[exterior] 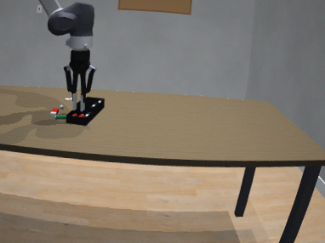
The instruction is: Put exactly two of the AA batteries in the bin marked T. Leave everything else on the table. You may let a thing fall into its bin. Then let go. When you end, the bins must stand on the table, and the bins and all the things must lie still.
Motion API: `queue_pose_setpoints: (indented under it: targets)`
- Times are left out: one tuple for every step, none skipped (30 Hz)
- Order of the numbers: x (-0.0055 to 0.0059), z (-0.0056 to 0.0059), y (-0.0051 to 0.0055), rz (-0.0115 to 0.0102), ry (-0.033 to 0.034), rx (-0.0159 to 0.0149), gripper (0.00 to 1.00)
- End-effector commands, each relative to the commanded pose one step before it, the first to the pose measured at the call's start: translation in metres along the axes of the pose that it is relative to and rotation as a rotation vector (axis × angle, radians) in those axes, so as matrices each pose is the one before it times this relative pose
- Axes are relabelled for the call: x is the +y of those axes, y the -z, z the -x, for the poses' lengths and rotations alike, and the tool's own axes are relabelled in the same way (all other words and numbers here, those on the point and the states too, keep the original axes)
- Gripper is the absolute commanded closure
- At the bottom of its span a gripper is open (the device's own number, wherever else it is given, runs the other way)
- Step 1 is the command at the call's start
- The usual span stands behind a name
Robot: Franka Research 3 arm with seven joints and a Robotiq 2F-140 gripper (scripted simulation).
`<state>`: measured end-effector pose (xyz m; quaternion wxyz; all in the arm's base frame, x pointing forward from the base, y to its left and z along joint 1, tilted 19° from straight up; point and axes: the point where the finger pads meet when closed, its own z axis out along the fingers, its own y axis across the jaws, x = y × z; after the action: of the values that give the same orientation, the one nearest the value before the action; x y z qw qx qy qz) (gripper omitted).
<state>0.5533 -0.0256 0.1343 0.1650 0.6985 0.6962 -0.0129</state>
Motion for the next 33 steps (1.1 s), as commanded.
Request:
queue_pose_setpoints:
  targets:
    - [-0.00164,-0.00044,0.00523,-0.00558,0.00531,-0.00357,0.83]
    - [0.0,0.0,0.0,0.0,0.0,0.0,0.83]
    - [0.0,0.0,0.0,0.0,0.0,0.0,0.83]
    - [0.0,0.0,0.00133,0.0,0.0,0.0,0.83]
    - [0.0,0.0,0.00133,0.0,0.0,0.0,0.83]
    - [0.0,0.0,0.00133,0.0,0.0,0.0,0.83]
    - [0.0,0.0,0.00133,0.0,0.0,0.0,0.83]
    - [0.0,0.0,0.00133,0.0,0.0,0.0,0.83]
    - [0.0,0.0,0.00133,0.0,0.0,0.0,0.83]
    - [0.0,0.0,0.00133,0.0,0.0,0.0,0.83]
    - [0.0,0.0,0.00133,0.0,0.0,0.0,0.83]
    - [0.0,0.0,0.005,0.0,0.0,0.0,0.83]
    - [0.0,0.0,0.00249,0.0,0.0,0.0,0.83]
    - [0.0,0.0,0.0,0.0,0.0,0.0,0.83]
    - [0.0,0.0,0.0,0.0,0.0,0.0,0.83]
    - [0.0,0.0,0.0,0.0,0.0,0.0,0.83]
    - [0.0,0.0,0.0,0.0,0.0,0.0,0.83]
    - [0.0,0.0,0.0,0.0,0.0,0.0,0.83]
    - [0.0,0.0,0.0,0.0,0.0,0.0,0.83]
    - [0.0,0.0,0.0,0.0,0.0,0.0,0.83]
    - [0.0,0.0,0.0,0.0,0.0,0.0,0.83]
    - [0.0,0.0,0.0,0.0,0.0,0.0,0.83]
    - [0.0,0.0,0.0,0.0,0.0,0.0,0.83]
    - [0.0,0.0,0.0,0.0,0.0,0.0,0.83]
    - [0.0,0.0,0.0,0.0,0.0,0.0,0.83]
    - [0.0,0.0,0.0,0.0,0.0,0.0,0.83]
    - [0.0,0.0,0.0,0.0,0.0,0.0,0.83]
    - [0.0,0.0,0.0,0.0,0.0,0.0,0.83]
    - [0.0,0.0,0.0,0.0,0.0,0.0,0.83]
    - [0.0,0.0,0.0,0.0,0.0,0.0,0.83]
    - [0.0,0.0,0.0,0.0,0.0,0.0,0.83]
    - [0.0,0.0,0.0,0.0,0.0,0.0,0.83]
    - [0.0,0.0,0.0,0.0,0.0,0.0,0.83]
